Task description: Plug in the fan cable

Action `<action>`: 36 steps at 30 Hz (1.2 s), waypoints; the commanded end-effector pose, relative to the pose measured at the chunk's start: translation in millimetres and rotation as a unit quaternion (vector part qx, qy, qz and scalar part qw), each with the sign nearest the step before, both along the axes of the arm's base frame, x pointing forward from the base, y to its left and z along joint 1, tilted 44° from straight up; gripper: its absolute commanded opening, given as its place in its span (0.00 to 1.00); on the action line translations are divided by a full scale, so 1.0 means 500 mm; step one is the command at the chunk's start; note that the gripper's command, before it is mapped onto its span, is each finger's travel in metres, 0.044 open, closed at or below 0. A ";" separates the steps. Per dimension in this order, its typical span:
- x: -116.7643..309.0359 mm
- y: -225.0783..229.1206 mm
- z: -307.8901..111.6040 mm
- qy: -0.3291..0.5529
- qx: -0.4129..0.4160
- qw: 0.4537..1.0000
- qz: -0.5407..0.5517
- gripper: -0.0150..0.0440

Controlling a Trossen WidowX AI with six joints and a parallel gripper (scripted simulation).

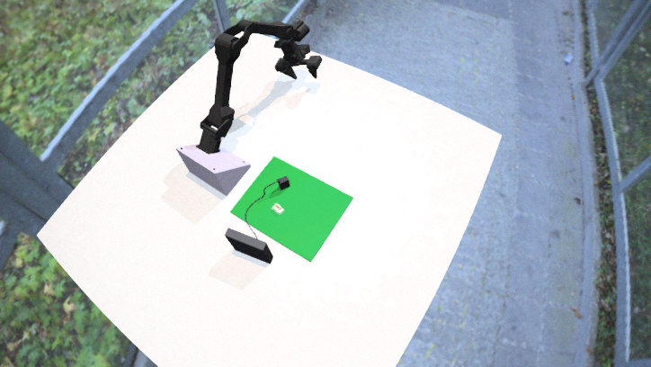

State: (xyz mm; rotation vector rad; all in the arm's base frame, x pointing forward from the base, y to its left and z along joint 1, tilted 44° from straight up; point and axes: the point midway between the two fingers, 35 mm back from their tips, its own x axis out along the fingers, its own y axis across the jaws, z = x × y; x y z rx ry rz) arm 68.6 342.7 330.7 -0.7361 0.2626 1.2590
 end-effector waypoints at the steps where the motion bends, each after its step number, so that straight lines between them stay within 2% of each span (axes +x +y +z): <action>1: 0.098 -0.037 -0.018 -0.014 -0.034 0.998 -0.046 1.00; 4: 0.142 -0.055 -0.035 -0.020 -0.061 0.996 -0.058 1.00; 10: 0.269 -0.125 -0.124 0.007 -0.163 0.983 -0.080 1.00; 16: 0.378 -0.242 -0.210 0.079 -0.235 0.964 -0.100 1.00; 21: 0.435 -0.358 -0.272 0.153 -0.265 0.947 -0.099 1.00; 28: 0.467 -0.526 -0.338 0.262 -0.238 0.931 -0.094 1.00; 36: 0.453 -0.707 -0.378 0.348 -0.117 0.924 -0.110 1.00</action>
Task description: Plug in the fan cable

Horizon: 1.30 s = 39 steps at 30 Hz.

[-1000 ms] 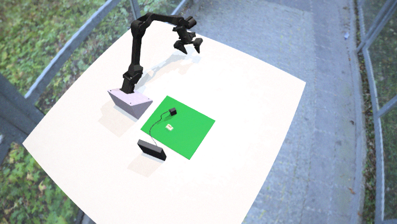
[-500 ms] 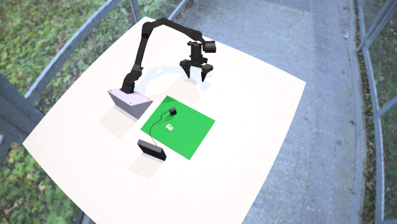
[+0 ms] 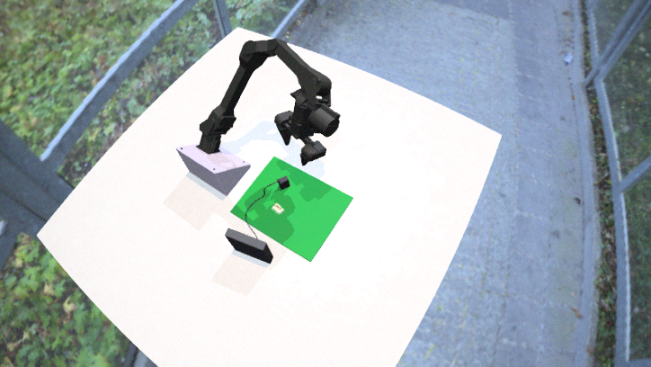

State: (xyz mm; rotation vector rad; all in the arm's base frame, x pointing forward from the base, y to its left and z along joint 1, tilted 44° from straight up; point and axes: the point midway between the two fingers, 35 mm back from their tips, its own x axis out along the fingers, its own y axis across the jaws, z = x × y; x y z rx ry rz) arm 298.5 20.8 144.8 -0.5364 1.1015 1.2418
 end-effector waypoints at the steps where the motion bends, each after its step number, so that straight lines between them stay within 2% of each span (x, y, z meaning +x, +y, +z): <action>1: -0.011 -0.084 -0.009 0.014 0.066 0.997 -0.042 1.00; 5: -0.028 -0.155 -0.016 0.013 0.126 0.988 -0.087 1.00; 10: -0.029 -0.158 -0.016 0.012 0.129 0.988 -0.089 1.00; 15: -0.020 -0.119 -0.061 0.012 0.127 0.988 -0.089 1.00; 21: -0.023 -0.023 -0.156 0.011 0.130 0.987 -0.089 1.00; 39: -0.021 0.005 -0.187 0.011 0.130 0.987 -0.089 1.00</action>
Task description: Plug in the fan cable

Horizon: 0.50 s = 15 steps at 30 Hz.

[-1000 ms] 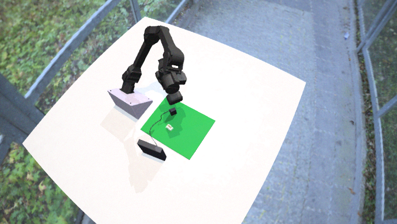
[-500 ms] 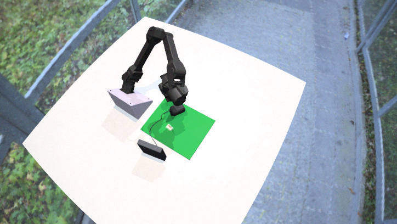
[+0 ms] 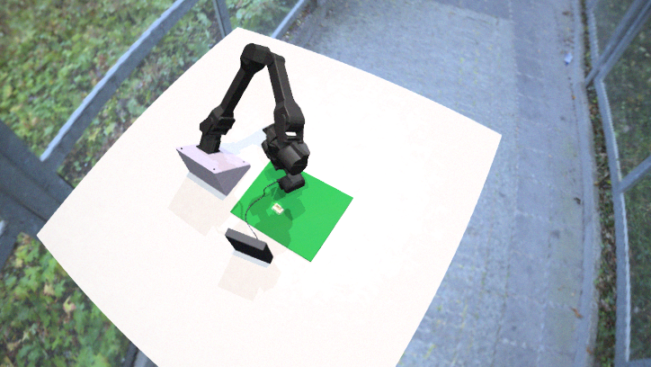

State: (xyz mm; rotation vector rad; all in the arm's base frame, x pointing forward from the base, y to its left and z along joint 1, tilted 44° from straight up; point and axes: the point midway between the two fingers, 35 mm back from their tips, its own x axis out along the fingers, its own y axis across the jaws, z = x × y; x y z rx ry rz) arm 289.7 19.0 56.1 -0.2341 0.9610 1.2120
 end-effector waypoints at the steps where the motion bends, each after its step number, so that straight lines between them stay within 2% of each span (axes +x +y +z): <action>1: -0.003 0.011 -0.012 0.004 0.003 1.000 -0.002 1.00; 15: -0.004 0.043 -0.044 0.004 0.004 1.000 -0.002 1.00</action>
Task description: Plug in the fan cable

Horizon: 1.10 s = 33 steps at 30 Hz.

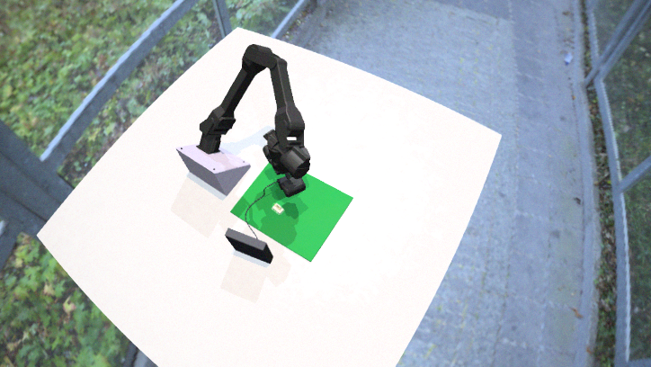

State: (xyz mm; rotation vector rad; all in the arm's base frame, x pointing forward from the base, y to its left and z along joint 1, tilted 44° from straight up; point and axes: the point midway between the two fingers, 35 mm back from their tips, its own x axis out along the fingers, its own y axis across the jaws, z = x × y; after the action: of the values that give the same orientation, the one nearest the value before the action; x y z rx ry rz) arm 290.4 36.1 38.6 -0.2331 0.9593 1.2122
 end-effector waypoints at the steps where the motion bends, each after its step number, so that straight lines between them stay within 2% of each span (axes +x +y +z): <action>1: -0.005 0.011 -0.011 0.005 0.004 1.000 -0.002 1.00; 9: -0.006 0.019 -0.019 0.005 0.004 1.000 -0.001 1.00; 26: -0.002 0.016 -0.015 0.001 0.001 1.000 0.000 0.25; 29: -0.002 0.012 -0.012 0.001 0.001 1.000 0.000 0.25; 33: -0.004 -0.050 0.052 0.005 0.003 1.000 -0.001 0.25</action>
State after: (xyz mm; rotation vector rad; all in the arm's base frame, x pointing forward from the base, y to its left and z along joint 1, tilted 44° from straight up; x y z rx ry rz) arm 283.7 34.2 42.8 -0.2093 0.9793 1.2355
